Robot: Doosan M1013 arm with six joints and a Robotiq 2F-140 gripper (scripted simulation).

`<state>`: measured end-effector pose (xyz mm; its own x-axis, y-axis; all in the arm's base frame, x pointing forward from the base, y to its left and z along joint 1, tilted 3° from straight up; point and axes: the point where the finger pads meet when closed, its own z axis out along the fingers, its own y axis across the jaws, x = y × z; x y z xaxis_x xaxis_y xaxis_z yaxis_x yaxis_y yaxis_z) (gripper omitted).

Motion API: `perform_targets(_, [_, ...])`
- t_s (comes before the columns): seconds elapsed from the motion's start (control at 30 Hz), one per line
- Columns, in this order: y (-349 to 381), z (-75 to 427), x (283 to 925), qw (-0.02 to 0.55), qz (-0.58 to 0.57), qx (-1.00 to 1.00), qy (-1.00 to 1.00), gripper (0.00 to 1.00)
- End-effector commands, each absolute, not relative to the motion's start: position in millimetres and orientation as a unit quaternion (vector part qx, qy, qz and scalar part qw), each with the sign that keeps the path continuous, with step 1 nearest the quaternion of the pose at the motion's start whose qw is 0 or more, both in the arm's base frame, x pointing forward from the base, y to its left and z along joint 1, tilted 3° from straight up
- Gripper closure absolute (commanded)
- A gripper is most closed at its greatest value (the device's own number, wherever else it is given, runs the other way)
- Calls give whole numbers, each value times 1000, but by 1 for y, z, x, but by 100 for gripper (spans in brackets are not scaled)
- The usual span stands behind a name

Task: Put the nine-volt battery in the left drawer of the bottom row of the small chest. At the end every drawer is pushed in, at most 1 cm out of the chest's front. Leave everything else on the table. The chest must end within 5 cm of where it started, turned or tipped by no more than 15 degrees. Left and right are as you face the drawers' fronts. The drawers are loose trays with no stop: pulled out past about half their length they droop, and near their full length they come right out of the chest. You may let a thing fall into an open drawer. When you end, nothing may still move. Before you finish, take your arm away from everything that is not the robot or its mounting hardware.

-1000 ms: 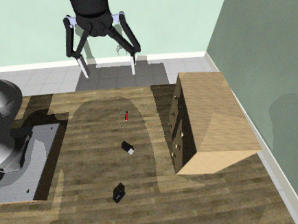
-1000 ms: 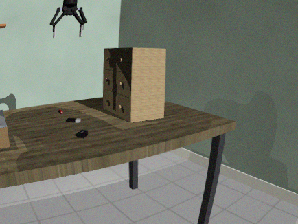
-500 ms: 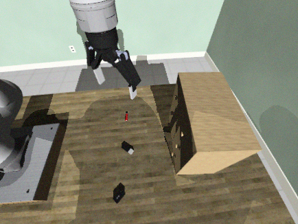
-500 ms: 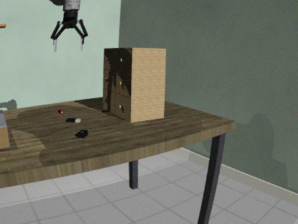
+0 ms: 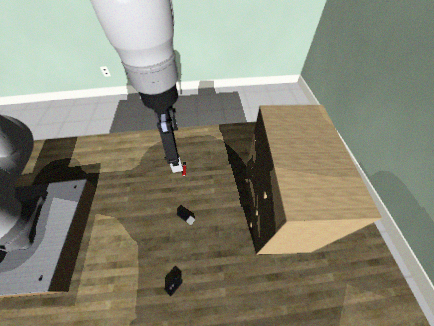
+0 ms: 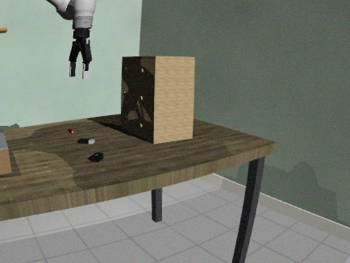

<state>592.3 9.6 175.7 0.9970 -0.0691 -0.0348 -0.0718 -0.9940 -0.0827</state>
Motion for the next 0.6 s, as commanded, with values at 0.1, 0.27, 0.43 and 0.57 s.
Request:
perform_targets(0.1, [10,174,592,21,19,-992,124,0])
perform_targets(0.27, [10,173,593,20,16,-992,124,0])
perform_targets(0.43, [9,171,594,19,6,-992,125,0])
perform_targets(0.57, [9,169,597,17,-9,-992,125,0])
